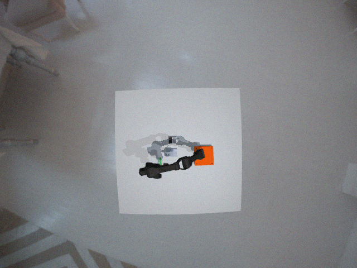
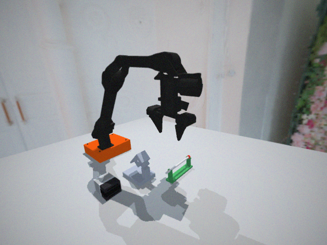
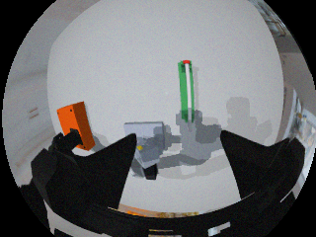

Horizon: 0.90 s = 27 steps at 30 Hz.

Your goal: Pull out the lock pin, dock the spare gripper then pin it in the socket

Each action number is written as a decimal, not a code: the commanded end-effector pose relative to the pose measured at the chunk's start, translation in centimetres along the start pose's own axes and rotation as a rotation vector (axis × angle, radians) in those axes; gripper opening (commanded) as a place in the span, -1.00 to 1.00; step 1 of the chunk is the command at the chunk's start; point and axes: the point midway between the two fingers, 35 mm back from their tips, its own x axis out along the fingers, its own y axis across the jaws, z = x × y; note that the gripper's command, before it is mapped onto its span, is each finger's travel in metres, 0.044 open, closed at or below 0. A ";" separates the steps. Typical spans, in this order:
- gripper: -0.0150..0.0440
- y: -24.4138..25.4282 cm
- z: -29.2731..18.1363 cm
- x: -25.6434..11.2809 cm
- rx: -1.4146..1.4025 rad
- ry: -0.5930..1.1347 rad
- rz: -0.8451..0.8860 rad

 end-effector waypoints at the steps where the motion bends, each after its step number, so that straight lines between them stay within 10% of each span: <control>1: 1.00 0.9 -5.4 1.1 0.303 0.064 0.052; 11: 1.00 10.3 -20.9 3.3 1.453 0.334 0.158; 27: 1.00 10.0 -21.6 7.7 1.497 0.376 0.230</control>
